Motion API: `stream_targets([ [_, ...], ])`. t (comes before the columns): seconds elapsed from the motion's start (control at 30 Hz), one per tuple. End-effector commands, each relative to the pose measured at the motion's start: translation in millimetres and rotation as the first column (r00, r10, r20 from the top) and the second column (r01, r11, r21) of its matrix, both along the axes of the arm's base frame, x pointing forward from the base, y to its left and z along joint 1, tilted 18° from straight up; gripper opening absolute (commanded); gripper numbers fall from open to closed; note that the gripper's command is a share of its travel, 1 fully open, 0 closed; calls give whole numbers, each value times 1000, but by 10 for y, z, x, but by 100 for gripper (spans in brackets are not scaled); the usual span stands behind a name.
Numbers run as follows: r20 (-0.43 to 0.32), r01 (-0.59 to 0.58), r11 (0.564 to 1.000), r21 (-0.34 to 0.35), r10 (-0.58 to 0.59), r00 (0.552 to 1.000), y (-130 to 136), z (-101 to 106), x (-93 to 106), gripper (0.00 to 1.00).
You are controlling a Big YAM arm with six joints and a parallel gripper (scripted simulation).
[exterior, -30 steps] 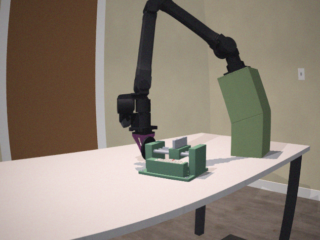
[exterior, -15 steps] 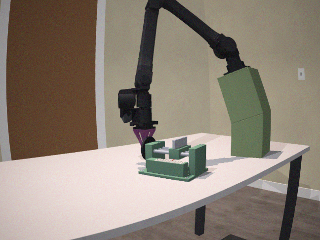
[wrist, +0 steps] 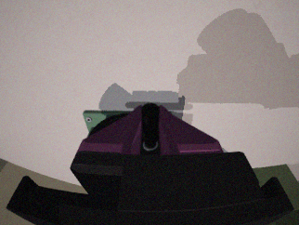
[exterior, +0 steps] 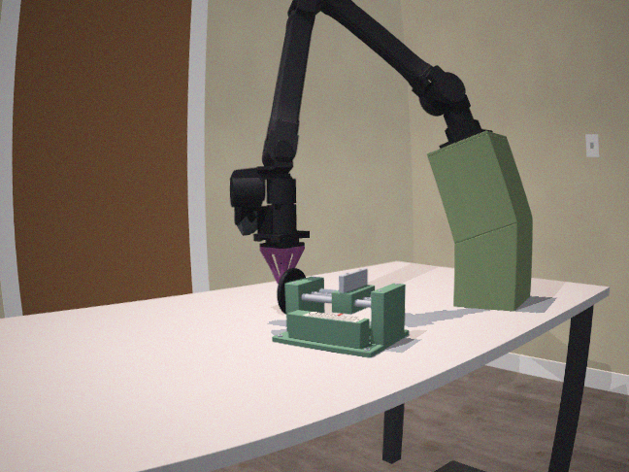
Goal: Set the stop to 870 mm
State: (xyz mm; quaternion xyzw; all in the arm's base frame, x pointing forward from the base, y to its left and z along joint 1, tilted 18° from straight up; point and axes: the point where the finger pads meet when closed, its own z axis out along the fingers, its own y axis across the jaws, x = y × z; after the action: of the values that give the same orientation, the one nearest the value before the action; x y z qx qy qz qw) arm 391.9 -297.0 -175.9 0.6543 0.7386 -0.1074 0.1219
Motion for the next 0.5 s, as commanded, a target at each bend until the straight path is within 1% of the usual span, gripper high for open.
stream_targets([
  [0.0,11,1,1000,-15,-1,1000,-3,195,86,6],
  [0.07,19,-4,1000,-19,5,1000,10,231,165,6],
  [0.23,24,-5,1000,-19,5,1000,33,310,250,6],
  [0.47,21,-5,1000,-16,5,1000,62,323,250,6],
])
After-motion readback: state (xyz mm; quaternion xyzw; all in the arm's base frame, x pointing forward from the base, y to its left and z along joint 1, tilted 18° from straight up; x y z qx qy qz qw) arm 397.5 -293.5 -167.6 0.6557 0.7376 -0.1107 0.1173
